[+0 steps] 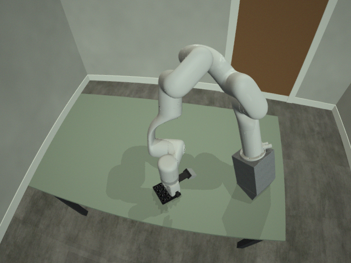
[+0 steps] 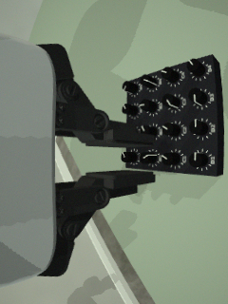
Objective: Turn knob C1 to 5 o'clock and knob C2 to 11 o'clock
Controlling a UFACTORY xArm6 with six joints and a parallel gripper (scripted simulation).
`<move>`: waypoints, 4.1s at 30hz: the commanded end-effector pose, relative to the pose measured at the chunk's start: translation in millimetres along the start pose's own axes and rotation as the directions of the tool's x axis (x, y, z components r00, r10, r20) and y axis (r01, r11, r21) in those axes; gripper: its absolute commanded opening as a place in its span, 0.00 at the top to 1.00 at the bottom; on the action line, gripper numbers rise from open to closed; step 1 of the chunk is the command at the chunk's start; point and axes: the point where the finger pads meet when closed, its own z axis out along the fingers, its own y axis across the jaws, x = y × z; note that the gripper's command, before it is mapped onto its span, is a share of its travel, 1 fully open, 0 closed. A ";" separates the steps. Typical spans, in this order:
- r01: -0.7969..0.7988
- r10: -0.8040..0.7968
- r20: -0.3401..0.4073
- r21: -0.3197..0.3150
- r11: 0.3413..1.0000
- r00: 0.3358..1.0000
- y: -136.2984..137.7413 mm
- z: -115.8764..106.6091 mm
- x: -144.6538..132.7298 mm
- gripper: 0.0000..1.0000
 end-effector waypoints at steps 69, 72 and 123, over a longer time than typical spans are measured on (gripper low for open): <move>0.000 0.000 0.003 0.000 1.000 1.000 0.3 32.7 -0.8 0.81; 0.000 0.000 0.003 0.000 1.000 1.000 0.3 32.7 -0.8 0.81; 0.000 0.000 0.003 0.000 1.000 1.000 0.3 44.7 -0.8 0.81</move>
